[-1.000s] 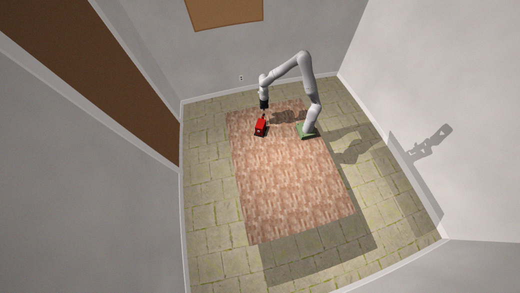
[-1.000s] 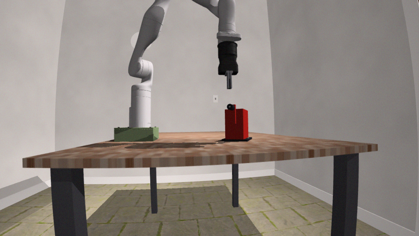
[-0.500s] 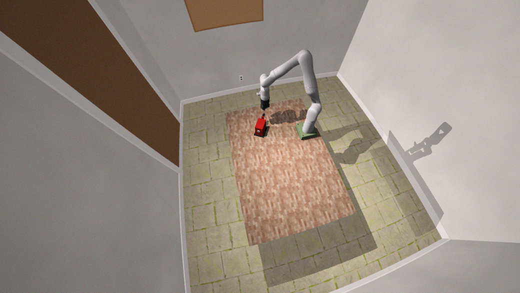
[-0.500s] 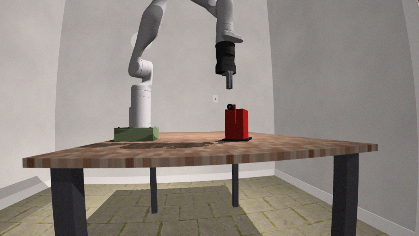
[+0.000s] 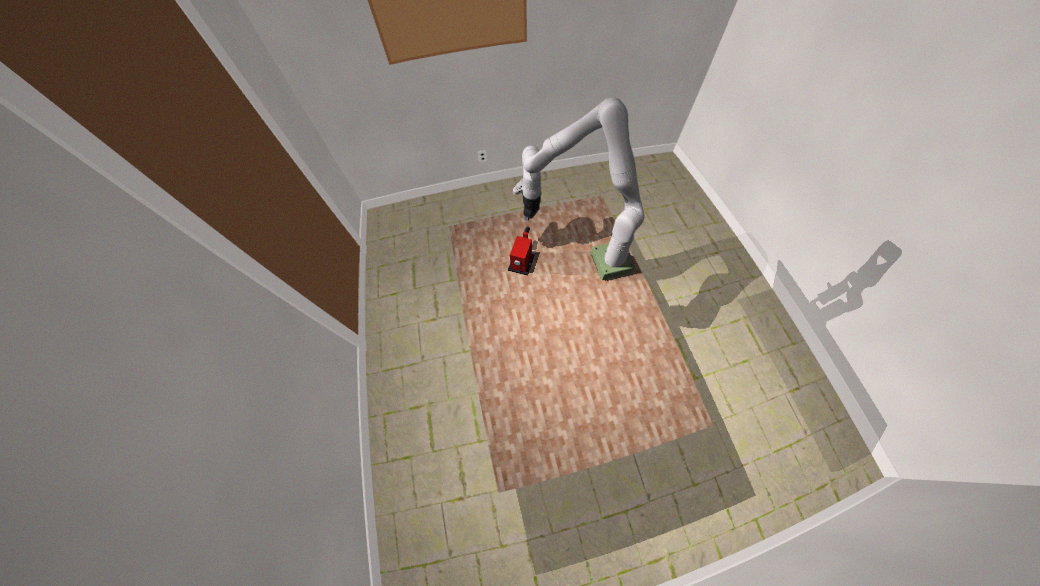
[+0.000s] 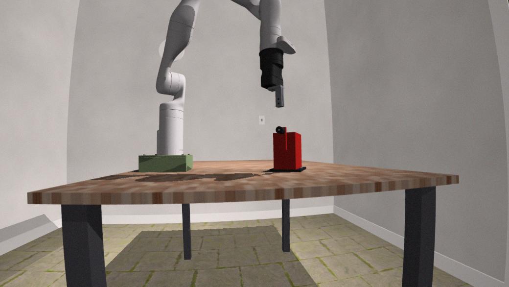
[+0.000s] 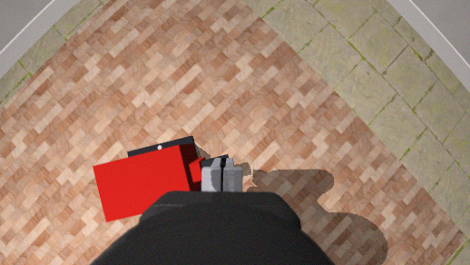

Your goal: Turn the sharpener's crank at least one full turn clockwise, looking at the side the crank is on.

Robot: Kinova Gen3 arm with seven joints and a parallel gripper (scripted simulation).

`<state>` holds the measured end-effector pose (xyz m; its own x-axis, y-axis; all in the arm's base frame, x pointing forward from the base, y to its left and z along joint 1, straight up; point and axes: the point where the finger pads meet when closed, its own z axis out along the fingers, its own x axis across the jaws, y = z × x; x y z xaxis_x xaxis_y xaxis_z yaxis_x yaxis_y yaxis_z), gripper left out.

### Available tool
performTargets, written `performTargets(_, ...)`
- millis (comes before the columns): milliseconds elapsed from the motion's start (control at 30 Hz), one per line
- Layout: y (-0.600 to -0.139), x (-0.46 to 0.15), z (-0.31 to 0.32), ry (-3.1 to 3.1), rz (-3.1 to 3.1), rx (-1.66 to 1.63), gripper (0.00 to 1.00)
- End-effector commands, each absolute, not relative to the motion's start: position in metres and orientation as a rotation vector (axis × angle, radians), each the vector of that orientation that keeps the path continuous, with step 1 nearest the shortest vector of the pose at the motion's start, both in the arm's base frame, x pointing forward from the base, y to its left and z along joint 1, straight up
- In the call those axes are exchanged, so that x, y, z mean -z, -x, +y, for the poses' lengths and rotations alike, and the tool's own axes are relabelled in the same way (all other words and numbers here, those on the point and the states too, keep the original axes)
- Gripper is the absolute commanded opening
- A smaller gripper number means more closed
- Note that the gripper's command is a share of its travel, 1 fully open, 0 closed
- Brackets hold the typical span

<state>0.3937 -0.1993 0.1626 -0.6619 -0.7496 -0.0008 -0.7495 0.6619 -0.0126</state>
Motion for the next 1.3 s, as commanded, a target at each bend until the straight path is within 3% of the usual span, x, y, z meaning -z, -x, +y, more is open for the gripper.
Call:
performTargets(0,-0.3874,-0.1608,-0.2034,1.461,2.781,0.0,0.0)
performTargets(1267,-0.3885,-0.1622,-0.2061,2.794,1.439,0.006,0.0)
